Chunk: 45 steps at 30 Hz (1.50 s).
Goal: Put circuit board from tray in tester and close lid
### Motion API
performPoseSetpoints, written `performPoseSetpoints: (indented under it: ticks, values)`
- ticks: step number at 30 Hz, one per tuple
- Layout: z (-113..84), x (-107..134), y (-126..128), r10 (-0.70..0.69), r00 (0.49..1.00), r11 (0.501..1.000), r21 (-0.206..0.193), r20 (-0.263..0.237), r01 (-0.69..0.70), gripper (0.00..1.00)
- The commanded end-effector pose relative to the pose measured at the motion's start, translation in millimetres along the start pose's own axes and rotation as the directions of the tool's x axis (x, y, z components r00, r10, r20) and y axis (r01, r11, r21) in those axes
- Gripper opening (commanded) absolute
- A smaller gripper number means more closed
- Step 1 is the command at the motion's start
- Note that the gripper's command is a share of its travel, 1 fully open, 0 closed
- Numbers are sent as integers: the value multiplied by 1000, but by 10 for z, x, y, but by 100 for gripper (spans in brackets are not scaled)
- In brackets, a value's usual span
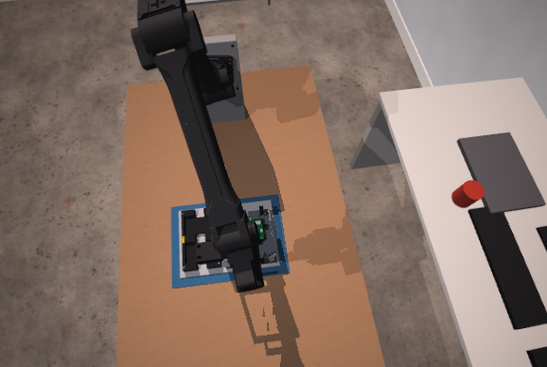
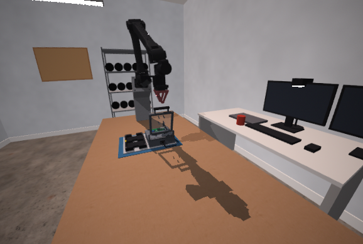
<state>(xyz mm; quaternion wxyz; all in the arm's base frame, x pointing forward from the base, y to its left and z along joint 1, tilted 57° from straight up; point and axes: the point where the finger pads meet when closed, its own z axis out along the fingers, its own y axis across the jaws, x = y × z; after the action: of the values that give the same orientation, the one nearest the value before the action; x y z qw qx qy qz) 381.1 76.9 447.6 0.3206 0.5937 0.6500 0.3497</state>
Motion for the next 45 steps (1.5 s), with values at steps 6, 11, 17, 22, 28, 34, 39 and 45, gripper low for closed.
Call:
performPoseSetpoints:
  ticks: [6, 11, 17, 22, 28, 34, 39, 45]
  values:
    - [-131, -66, 236, -4, 1000, 999, -33, 11, 5, 48]
    - [-136, -66, 243, -4, 1000, 999, -36, 11, 4, 48]
    - [-132, -66, 247, -4, 1000, 999, -37, 11, 4, 48]
    - [-128, -65, 249, -4, 1000, 999, -38, 11, 4, 48]
    - [-122, -64, 257, -3, 1000, 999, -41, 10, 4, 48]
    - [-117, -63, 267, -3, 1000, 999, -45, 10, 3, 48]
    - [-114, -63, 272, -2, 1000, 999, -47, 10, 3, 48]
    - [-111, -62, 282, -2, 1000, 999, -51, 9, 2, 48]
